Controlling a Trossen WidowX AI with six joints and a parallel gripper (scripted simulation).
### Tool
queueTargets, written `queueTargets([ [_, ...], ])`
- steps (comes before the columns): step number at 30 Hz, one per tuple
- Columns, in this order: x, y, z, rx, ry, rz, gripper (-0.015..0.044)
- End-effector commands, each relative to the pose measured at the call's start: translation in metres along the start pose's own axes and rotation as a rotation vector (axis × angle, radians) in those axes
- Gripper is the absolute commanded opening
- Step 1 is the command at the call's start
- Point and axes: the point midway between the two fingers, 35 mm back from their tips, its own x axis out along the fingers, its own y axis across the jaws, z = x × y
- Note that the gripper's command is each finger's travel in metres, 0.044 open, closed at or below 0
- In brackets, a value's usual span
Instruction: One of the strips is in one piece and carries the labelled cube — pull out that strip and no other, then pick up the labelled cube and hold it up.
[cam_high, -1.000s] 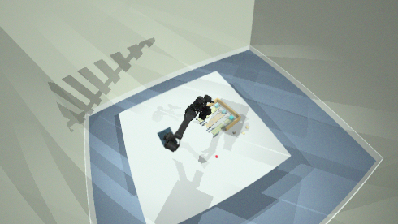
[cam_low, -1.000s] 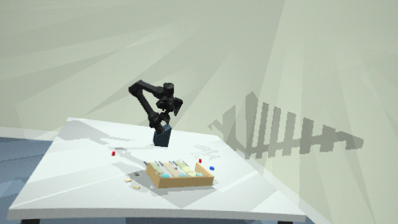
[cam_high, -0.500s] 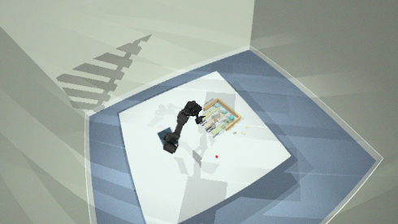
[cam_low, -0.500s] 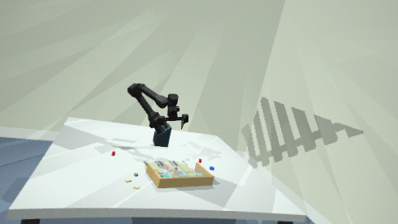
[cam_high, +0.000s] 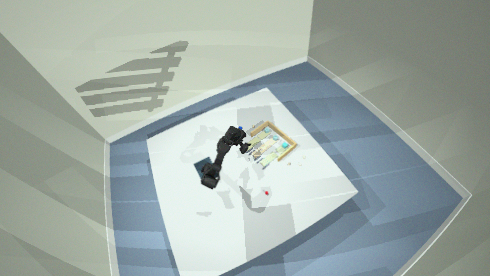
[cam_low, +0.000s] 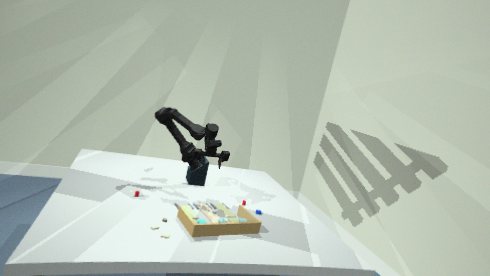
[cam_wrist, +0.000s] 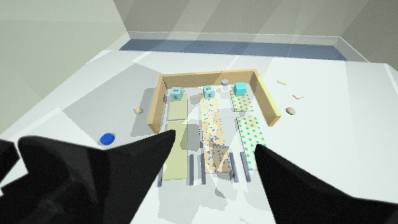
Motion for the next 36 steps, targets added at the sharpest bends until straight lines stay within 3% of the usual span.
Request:
queueTargets([
  [1, 0.020, 0.003, 0.003, -0.045, 0.107, 0.003, 0.0269],
  [11, 0.083, 0.002, -0.016, -0.206, 0.553, 0.023, 0.0006],
  [20, 0.118, -0.015, -0.042, -0.237, 0.918, 0.049, 0.0000],
  [36, 0.129, -0.017, -0.055, -0.237, 0.924, 0.050, 0.0000],
])
